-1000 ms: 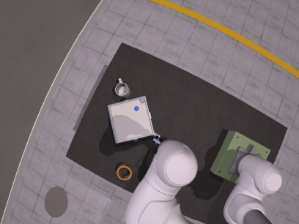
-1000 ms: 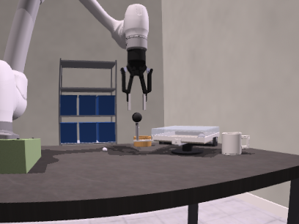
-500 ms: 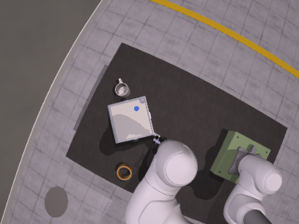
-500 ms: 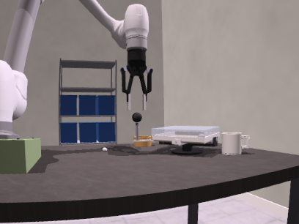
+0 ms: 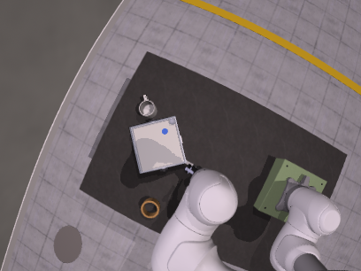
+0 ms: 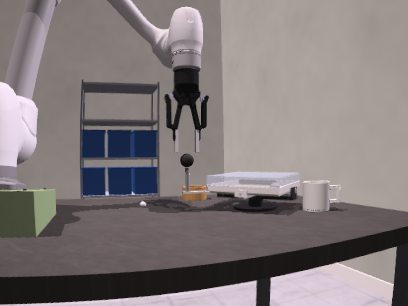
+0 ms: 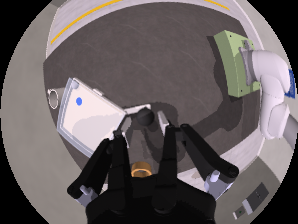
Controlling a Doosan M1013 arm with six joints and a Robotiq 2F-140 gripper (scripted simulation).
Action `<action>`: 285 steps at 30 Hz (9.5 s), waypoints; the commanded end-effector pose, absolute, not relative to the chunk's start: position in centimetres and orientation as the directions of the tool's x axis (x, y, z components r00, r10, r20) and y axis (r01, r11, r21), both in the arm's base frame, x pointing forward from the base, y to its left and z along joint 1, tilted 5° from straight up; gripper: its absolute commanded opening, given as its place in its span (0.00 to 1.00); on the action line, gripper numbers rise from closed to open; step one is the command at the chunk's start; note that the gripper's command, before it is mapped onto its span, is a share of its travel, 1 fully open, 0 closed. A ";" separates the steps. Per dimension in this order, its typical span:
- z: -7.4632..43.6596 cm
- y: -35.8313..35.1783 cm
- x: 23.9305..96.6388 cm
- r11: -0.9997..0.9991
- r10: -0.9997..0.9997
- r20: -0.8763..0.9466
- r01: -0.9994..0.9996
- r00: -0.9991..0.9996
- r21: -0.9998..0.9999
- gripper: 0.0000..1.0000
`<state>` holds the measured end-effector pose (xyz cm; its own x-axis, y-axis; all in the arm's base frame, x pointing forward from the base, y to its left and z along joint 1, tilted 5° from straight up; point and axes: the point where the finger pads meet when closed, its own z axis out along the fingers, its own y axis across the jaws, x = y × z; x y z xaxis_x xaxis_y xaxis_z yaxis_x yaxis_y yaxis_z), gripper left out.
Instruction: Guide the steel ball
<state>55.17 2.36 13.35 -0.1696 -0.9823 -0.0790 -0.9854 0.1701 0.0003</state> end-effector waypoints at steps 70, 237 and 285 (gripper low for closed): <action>11.2 2.5 55.2 0.170 -0.982 -0.079 -0.985 -0.170 0.000 0.36; 7.8 3.0 55.3 0.170 -0.982 -0.079 -0.985 -0.170 0.000 0.00; 7.8 3.2 55.3 0.170 -0.982 -0.079 -0.985 -0.170 0.000 0.00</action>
